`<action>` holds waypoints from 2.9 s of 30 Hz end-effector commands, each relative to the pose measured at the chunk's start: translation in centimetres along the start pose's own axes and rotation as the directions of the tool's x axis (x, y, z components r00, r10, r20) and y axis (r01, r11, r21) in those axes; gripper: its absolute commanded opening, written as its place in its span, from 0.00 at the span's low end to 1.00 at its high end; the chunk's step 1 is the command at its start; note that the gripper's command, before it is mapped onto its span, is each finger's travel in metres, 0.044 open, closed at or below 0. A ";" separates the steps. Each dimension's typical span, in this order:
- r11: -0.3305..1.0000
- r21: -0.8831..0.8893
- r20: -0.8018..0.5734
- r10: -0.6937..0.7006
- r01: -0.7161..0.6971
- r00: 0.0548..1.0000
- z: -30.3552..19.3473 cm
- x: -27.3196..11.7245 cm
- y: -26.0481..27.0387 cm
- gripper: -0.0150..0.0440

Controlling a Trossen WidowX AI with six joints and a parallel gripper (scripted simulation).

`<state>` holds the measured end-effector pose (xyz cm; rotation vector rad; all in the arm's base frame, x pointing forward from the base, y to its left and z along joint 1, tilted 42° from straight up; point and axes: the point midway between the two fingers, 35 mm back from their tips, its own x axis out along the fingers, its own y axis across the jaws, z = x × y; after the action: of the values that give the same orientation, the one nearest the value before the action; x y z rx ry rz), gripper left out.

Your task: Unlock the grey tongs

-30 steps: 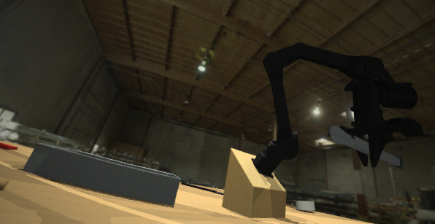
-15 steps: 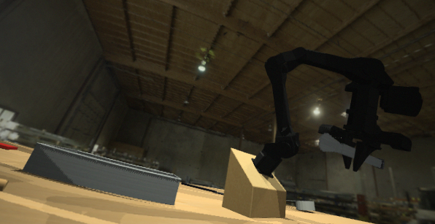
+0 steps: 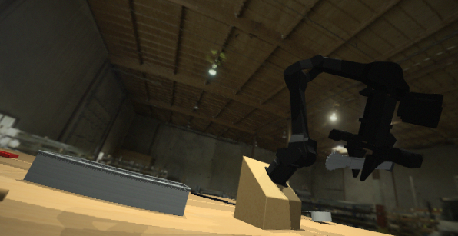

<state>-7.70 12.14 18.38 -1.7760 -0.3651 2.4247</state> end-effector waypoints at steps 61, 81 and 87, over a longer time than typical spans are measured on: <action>0.837 0.156 0.622 -0.496 0.524 0.607 0.7 -4.2 -4.0 0.00; 0.837 0.156 0.622 -0.496 0.524 0.607 0.7 -4.2 -4.0 0.00; 0.837 0.156 0.622 -0.496 0.524 0.607 0.7 -4.2 -4.0 0.00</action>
<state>-7.26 14.98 23.38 -0.6181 -0.8549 2.4750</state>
